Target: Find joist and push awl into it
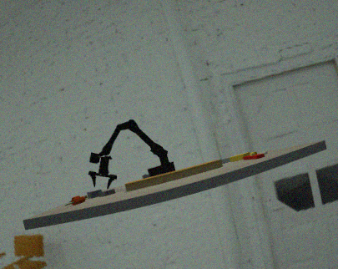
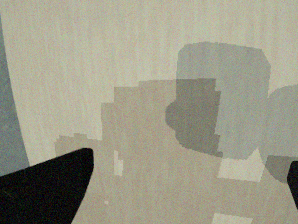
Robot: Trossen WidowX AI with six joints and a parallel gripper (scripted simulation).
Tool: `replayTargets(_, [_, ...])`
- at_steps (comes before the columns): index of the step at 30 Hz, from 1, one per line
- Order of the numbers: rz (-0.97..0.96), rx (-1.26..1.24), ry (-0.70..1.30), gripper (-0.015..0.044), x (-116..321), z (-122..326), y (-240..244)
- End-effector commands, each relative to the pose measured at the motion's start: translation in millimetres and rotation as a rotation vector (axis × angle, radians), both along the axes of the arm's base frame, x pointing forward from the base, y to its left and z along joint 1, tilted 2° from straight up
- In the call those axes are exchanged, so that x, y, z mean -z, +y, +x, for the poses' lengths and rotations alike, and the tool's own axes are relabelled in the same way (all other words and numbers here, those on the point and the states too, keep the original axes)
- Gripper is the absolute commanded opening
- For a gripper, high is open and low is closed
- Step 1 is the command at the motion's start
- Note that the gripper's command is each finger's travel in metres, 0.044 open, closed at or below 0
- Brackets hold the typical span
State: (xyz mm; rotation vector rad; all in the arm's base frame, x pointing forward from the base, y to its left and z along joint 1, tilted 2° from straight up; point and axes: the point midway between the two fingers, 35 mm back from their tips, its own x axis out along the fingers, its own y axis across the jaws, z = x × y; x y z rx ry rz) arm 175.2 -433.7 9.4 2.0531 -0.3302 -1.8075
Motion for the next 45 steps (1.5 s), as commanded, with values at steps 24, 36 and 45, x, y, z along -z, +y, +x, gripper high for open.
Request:
replayTargets(24, [0.315, -0.095, 0.424, 0.0440, -15, 35, 322])
replayTargets(36, [0.315, -0.095, 0.424, 0.0440, -11, 35, 315])
replayTargets(45, [0.315, -0.095, 0.424, 0.0440, 3, 36, 314])
